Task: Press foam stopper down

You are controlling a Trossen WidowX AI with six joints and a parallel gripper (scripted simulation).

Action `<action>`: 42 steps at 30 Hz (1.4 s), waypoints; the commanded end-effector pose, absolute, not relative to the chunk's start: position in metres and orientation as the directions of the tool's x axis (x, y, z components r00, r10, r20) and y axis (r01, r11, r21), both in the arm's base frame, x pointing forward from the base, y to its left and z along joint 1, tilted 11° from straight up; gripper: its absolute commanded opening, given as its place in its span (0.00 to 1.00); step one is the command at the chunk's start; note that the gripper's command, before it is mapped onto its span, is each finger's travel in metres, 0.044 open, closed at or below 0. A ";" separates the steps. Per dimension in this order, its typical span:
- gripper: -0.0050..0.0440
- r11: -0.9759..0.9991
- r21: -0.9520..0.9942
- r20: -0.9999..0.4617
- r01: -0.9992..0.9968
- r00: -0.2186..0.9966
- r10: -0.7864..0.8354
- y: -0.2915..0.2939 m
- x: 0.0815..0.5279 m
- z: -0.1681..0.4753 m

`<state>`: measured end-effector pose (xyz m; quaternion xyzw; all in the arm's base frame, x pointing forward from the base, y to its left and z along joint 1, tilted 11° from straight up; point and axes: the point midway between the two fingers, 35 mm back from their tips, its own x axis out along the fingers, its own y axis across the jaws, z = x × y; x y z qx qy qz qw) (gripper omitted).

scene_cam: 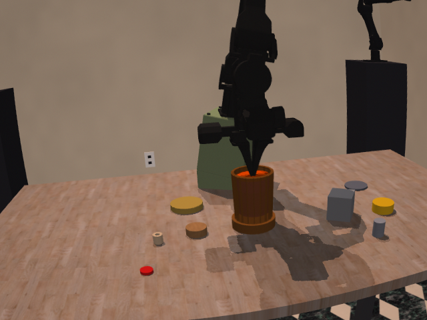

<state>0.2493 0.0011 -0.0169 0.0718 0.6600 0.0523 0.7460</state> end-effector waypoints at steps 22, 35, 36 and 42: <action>0.10 0.984 0.179 -0.980 0.020 0.095 0.176 0.004 0.240 -0.026; 0.10 0.984 0.178 -0.979 0.020 0.102 0.175 0.004 0.241 -0.026; 0.10 0.984 0.178 -0.979 0.020 0.104 0.175 0.004 0.242 -0.025; 0.10 0.984 0.178 -0.979 0.019 0.108 0.175 0.003 0.246 -0.022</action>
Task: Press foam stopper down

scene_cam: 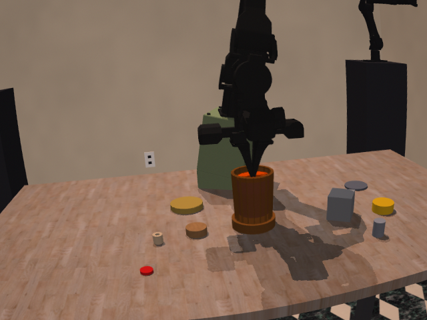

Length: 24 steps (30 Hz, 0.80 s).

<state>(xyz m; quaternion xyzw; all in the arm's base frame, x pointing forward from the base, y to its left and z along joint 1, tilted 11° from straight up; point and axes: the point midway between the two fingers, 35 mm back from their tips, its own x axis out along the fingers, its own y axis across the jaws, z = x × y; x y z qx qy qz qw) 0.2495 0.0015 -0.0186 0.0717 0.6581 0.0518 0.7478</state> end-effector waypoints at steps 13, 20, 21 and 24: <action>0.10 0.984 0.177 -0.980 0.020 0.100 0.175 -0.006 0.253 0.019; 0.10 0.985 0.171 -0.976 0.013 0.137 0.168 -0.015 0.257 0.066; 0.10 0.984 0.176 -0.979 0.018 0.106 0.173 -0.014 0.250 0.066; 0.10 0.984 0.177 -0.980 0.020 0.097 0.175 -0.014 0.248 0.067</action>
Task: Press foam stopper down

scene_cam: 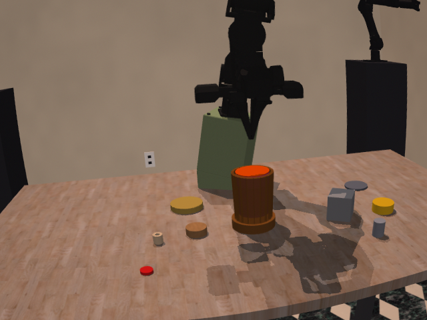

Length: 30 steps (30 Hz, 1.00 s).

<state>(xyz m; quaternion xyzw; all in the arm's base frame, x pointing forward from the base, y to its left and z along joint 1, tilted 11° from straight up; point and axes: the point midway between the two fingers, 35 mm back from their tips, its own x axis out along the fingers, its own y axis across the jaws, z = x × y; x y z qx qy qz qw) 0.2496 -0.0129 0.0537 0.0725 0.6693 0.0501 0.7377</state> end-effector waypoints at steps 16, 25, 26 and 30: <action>0.10 0.984 0.176 -0.981 0.025 0.089 0.173 -0.014 0.246 0.064; 0.10 0.984 0.176 -0.981 0.025 0.089 0.173 -0.014 0.246 0.064; 0.10 0.984 0.176 -0.981 0.025 0.089 0.173 -0.014 0.246 0.064; 0.10 0.984 0.176 -0.981 0.025 0.089 0.173 -0.014 0.246 0.064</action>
